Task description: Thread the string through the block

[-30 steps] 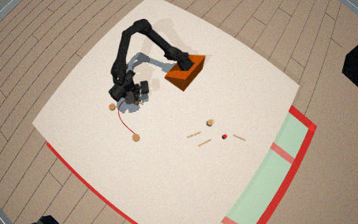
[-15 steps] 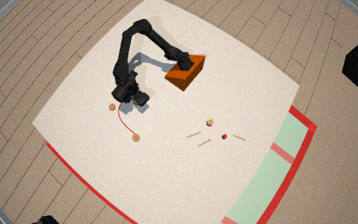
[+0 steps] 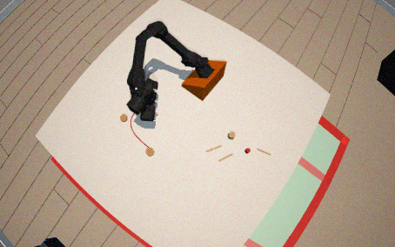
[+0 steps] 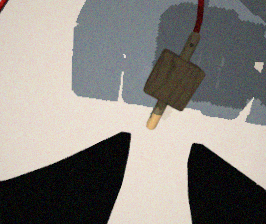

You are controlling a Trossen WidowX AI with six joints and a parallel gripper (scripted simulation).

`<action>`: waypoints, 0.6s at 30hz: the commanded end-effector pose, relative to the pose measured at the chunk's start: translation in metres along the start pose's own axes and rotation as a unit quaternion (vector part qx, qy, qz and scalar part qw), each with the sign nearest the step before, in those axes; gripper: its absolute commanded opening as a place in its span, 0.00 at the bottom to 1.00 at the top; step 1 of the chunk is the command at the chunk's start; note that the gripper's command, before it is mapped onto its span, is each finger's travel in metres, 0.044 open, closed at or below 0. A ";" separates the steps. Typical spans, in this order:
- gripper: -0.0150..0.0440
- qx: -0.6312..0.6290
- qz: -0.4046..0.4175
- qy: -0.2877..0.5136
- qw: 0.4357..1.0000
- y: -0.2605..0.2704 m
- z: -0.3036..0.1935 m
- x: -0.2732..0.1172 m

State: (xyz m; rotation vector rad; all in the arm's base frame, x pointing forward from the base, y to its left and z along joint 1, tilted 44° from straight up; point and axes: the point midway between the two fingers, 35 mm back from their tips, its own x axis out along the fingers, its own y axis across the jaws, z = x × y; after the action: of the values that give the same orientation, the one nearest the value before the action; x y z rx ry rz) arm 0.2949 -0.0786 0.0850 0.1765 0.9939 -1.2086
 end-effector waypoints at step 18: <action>0.47 0.156 -0.006 0.004 0.988 0.004 -0.012 0.016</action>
State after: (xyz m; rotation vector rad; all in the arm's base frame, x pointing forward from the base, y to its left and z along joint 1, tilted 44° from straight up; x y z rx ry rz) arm 0.2928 -0.0776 0.0711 0.4306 0.7962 -1.3666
